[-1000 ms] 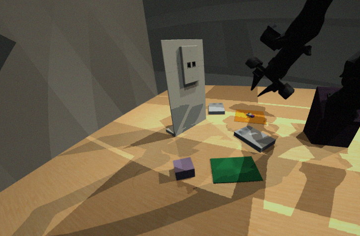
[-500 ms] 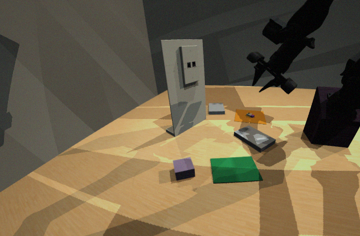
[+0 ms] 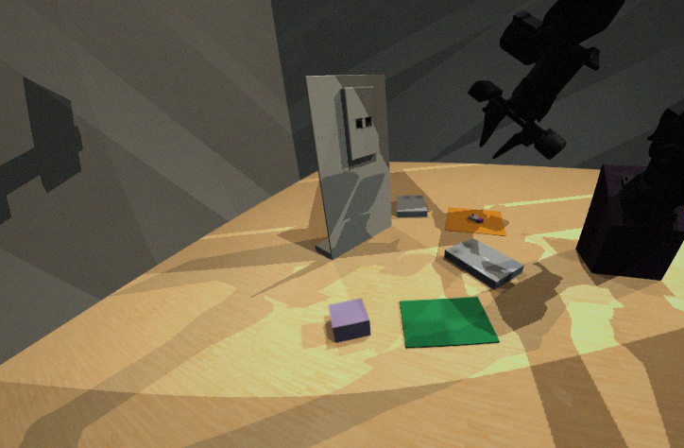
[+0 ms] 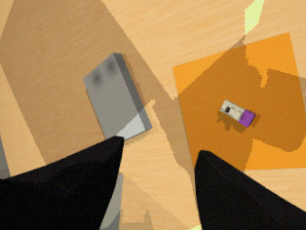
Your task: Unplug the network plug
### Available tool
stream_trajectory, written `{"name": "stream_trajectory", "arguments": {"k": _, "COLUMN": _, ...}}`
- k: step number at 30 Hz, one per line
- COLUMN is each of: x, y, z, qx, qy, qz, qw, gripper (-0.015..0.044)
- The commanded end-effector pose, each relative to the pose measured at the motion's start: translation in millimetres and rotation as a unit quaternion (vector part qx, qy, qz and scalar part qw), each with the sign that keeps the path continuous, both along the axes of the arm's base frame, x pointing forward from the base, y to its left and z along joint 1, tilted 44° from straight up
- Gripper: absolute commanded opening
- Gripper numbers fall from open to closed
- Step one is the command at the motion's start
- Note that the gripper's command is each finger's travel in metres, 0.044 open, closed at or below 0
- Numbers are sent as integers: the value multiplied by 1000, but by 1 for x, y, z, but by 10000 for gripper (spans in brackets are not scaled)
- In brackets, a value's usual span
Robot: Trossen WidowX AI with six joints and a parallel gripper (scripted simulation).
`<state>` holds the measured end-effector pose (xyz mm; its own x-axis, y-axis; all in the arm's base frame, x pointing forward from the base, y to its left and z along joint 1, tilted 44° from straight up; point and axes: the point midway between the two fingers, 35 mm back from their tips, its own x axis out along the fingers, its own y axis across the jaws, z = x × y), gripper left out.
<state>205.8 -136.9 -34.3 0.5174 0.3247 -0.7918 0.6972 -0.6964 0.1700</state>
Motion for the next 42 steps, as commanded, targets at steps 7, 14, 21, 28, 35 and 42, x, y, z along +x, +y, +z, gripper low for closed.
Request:
{"name": "stream_trajectory", "arguments": {"k": 7, "x": -2, "y": -25, "z": 26, "qx": -5, "qy": 0, "qz": 2, "qw": 1000, "gripper": 156}}
{"name": "stream_trajectory", "arguments": {"k": 14, "x": -3, "y": -38, "z": 45, "qx": 2, "qy": -3, "qz": 2, "qw": 1000, "gripper": 156}}
{"name": "stream_trajectory", "arguments": {"k": 21, "x": -5, "y": -47, "z": 62, "qx": 7, "qy": -6, "qz": 2, "qw": 1000, "gripper": 156}}
{"name": "stream_trajectory", "arguments": {"k": 28, "x": -5, "y": -47, "z": 62, "qx": 7, "qy": -6, "qz": 2, "qw": 1000, "gripper": 314}}
{"name": "stream_trajectory", "arguments": {"k": 35, "x": -5, "y": -47, "z": 62, "qx": 7, "qy": -6, "qz": 2, "qw": 1000, "gripper": 440}}
{"name": "stream_trajectory", "arguments": {"k": 42, "x": -5, "y": -47, "z": 62, "qx": 7, "qy": -6, "qz": 2, "qw": 1000, "gripper": 440}}
